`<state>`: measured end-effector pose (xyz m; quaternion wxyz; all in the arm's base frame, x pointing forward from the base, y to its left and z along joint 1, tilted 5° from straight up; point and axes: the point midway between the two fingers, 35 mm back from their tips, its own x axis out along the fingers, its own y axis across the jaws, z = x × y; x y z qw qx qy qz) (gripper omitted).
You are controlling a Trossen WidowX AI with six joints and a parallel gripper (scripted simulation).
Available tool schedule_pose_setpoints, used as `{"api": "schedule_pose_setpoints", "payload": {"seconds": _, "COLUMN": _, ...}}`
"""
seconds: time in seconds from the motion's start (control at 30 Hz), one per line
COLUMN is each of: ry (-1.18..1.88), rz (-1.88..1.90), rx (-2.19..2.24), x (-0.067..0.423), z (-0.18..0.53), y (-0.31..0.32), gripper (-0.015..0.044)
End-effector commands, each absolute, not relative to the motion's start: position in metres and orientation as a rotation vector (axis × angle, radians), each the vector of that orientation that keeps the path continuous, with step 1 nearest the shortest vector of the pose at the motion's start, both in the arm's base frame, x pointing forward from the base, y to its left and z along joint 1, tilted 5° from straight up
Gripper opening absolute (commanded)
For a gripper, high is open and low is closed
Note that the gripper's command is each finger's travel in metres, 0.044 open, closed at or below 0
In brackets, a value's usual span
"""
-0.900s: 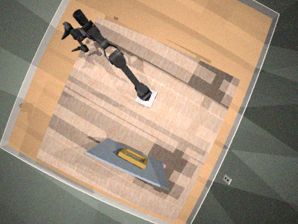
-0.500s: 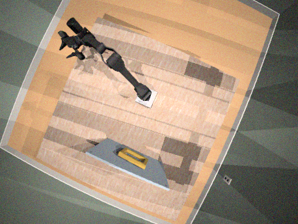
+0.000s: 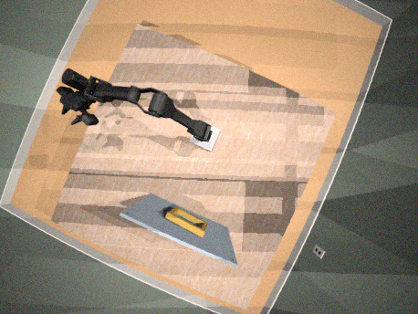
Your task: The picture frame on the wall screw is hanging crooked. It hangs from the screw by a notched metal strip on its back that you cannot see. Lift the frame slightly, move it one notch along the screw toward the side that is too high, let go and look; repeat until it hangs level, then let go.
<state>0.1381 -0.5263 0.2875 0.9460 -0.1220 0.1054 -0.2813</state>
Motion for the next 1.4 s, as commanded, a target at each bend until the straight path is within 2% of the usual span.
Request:
{"api": "schedule_pose_setpoints", "payload": {"seconds": 0.0, "ry": 0.191, "rz": -0.564, "rx": -0.172, "x": 0.199, "z": 0.303, "y": -0.495, "gripper": 0.026}}
{"api": "schedule_pose_setpoints", "payload": {"seconds": 0.33, "ry": 0.117, "rz": -0.543, "rx": 0.057, "x": 0.319, "z": 0.328, "y": -0.384, "gripper": 0.026}}
{"api": "schedule_pose_setpoints", "payload": {"seconds": 0.63, "ry": 0.018, "rz": -0.511, "rx": 0.303, "x": 0.374, "z": 0.343, "y": -0.251, "gripper": 0.026}}
{"api": "schedule_pose_setpoints", "payload": {"seconds": 1.0, "ry": -0.081, "rz": -0.423, "rx": 0.653, "x": 0.372, "z": 0.336, "y": -0.093, "gripper": 0.026}}
{"api": "schedule_pose_setpoints", "payload": {"seconds": 1.37, "ry": -0.096, "rz": -0.291, "rx": 1.012, "x": 0.316, "z": 0.304, "y": 0.03, "gripper": 0.026}}
